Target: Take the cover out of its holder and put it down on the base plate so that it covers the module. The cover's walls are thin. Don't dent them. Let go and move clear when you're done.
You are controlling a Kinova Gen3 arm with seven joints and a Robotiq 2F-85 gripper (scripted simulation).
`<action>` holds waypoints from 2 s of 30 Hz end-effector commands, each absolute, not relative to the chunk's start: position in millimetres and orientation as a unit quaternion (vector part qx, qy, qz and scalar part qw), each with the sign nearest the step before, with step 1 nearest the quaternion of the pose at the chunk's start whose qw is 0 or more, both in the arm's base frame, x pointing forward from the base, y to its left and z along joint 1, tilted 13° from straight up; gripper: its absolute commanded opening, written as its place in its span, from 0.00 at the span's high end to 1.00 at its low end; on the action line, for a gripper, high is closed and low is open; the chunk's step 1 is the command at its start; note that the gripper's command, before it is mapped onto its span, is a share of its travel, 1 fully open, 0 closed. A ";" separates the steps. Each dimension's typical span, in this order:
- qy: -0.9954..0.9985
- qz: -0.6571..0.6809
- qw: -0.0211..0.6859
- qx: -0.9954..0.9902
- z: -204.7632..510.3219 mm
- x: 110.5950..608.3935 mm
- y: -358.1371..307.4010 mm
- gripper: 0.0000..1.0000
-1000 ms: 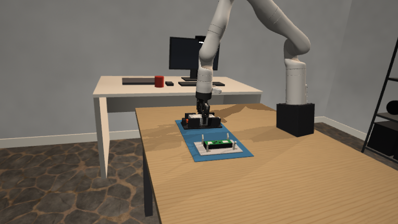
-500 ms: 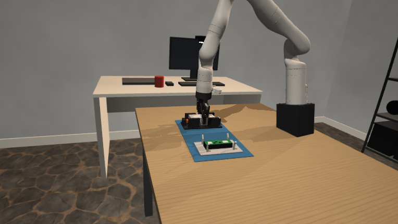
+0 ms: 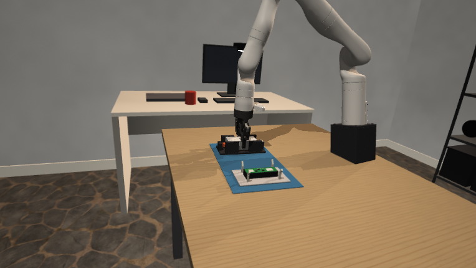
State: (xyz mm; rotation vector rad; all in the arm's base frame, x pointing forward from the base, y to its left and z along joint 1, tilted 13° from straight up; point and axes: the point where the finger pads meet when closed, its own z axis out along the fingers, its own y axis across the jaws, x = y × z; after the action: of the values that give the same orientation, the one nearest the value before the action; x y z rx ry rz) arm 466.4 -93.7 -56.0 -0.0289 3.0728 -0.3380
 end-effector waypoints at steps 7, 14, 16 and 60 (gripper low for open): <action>0.994 -0.109 0.026 -0.009 -55.4 467.1 -93.4 1.00; 0.994 -0.109 0.026 -0.009 -55.4 467.1 -93.4 1.00; 0.994 -0.109 0.026 -0.009 -55.3 467.0 -93.5 1.00; 0.994 -0.110 0.020 -0.009 -1.0 459.2 -81.7 1.00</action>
State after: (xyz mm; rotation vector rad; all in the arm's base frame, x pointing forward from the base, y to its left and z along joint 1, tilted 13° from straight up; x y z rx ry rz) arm 455.4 -85.2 -6.6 -0.0212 3.0944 -0.3454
